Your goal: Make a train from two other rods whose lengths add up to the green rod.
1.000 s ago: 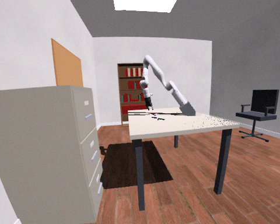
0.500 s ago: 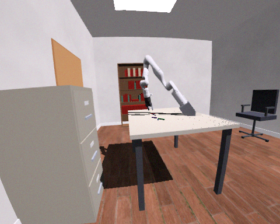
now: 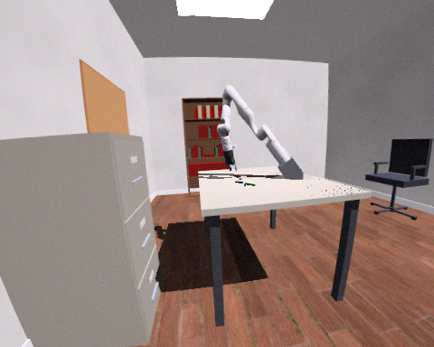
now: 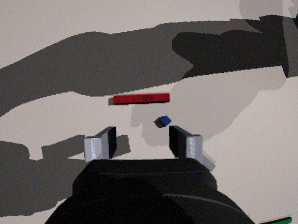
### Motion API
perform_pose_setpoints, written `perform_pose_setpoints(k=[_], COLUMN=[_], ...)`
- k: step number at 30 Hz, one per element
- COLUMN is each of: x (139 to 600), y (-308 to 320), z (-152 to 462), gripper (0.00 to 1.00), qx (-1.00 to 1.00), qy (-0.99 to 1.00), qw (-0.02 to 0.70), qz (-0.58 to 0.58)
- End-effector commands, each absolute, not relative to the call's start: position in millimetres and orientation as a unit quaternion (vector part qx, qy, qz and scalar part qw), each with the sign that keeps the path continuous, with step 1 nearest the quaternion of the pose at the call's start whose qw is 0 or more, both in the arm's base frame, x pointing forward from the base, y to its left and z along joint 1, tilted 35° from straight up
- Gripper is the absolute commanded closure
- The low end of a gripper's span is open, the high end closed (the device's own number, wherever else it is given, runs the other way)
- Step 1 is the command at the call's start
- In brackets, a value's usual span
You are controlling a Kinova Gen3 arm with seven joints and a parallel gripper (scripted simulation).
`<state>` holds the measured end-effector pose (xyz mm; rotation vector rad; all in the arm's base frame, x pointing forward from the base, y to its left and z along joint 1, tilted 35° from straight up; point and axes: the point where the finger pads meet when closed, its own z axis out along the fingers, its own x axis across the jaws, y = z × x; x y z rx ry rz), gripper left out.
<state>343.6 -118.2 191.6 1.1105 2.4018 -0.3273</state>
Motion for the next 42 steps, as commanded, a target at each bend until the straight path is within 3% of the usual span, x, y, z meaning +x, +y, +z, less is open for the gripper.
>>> perform_pose_setpoints(k=[1,42], x=[343.7,347.7], y=[-117.9,-119.1], z=[192.0,194.7], gripper=[0.0,0.0], qx=[0.405,0.5], qy=[0.875,0.823], qw=[0.236,0.262], qz=[-0.119,-0.064])
